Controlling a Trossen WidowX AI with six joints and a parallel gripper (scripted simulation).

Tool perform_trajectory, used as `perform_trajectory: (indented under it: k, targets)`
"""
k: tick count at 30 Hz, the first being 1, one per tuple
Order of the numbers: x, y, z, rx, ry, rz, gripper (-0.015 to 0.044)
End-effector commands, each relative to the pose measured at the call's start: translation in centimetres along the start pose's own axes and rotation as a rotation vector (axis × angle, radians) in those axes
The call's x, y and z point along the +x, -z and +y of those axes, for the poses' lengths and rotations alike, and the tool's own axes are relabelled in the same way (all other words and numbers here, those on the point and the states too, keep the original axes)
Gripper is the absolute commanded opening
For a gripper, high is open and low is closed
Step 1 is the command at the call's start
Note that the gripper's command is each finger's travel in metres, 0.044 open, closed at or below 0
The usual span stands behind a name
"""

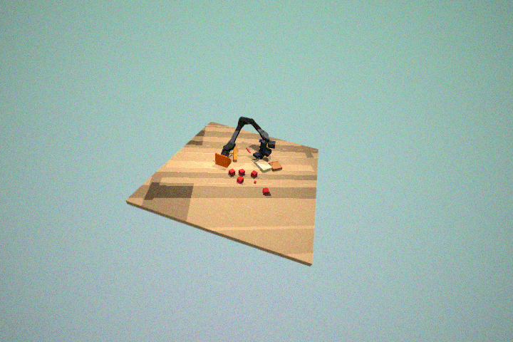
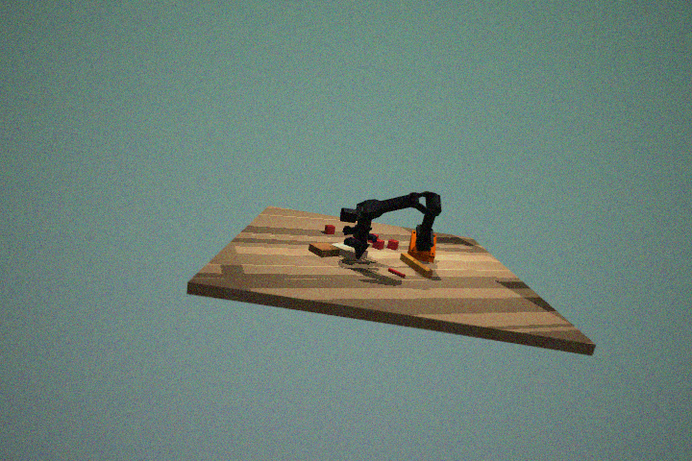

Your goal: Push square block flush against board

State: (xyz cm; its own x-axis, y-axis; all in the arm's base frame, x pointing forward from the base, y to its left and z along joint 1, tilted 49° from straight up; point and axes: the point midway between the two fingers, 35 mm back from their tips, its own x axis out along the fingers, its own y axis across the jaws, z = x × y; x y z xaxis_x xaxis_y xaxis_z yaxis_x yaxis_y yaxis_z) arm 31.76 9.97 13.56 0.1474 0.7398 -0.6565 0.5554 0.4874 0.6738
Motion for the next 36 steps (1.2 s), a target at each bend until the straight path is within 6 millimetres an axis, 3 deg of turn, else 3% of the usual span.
perform_trajectory:
  k: [1,22,36]
  targets:
    - [0.2,-0.4,-0.2,0.000,0.004,0.005,0.0000]
    - [0.2,-1.8,-0.2,0.000,0.004,0.004,0.0000]
    - [0.2,0.1,0.0,0.000,0.004,0.005,0.0000]
